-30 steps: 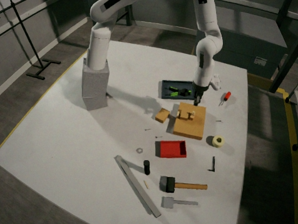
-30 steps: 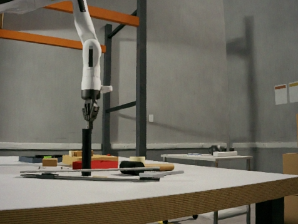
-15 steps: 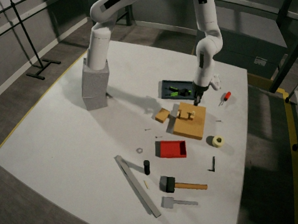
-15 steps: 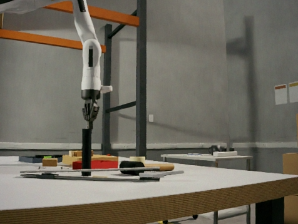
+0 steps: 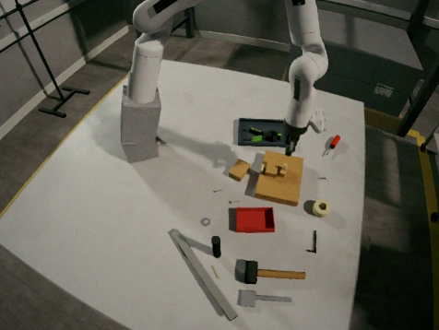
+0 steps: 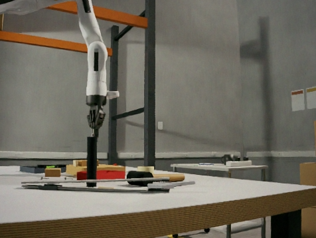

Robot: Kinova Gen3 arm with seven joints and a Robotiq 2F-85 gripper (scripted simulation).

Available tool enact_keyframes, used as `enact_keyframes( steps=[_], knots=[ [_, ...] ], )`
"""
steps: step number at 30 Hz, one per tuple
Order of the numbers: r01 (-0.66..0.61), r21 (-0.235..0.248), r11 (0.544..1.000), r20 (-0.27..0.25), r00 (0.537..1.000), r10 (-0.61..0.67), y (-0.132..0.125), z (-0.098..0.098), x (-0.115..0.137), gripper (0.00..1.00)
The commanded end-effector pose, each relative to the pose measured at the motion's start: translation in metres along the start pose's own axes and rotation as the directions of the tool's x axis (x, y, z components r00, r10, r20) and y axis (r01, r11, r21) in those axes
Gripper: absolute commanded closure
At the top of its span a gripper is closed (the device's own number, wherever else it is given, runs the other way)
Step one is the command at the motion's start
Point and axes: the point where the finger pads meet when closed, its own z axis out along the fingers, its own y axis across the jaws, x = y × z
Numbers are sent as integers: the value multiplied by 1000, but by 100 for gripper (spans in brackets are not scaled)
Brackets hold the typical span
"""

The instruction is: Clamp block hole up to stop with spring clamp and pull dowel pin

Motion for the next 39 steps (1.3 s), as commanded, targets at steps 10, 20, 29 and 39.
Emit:
enact_keyframes(
  steps=[10, 20, 29, 39],
  knots=[
    [27, 0, 1000, 1, 1000, -27, 0, 0, -1, 90],
    [76, 0, 997, 6, 997, -76, -1, 0, -3, 90],
    [165, 2, 986, 14, 986, -165, -2, 1, -7, 90],
    [275, 6, 961, 23, 961, -276, -4, 2, -11, 90]
  ],
)
